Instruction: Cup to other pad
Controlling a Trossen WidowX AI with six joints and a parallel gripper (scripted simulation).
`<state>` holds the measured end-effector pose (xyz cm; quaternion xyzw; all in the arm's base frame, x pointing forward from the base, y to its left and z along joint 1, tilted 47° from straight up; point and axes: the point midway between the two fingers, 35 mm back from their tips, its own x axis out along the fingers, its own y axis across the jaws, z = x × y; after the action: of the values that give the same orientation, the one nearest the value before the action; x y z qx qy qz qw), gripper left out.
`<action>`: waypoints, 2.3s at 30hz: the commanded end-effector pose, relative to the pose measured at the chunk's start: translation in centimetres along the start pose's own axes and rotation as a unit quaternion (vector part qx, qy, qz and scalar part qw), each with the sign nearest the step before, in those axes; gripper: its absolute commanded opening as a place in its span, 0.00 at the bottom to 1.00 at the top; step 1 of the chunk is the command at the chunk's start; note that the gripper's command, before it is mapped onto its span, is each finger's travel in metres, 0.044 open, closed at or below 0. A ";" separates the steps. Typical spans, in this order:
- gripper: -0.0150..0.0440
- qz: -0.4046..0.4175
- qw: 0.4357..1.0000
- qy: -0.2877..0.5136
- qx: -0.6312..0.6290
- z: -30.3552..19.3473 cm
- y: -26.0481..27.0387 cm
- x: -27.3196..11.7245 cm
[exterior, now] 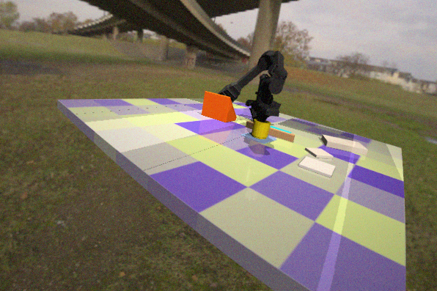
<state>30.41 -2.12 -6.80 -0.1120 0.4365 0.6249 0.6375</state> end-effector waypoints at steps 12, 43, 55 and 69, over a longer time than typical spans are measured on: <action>0.38 0.000 1.000 0.000 0.000 0.0 0.0 0.0; 0.25 0.001 1.000 -0.001 0.003 0.0 0.2 -5.6; 0.25 0.001 1.000 -0.004 0.007 -0.1 0.2 -5.3; 0.25 0.002 1.000 -0.003 0.006 0.9 0.8 -5.3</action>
<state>31.08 -5.59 -2.68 -0.1082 0.4382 0.6234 0.6384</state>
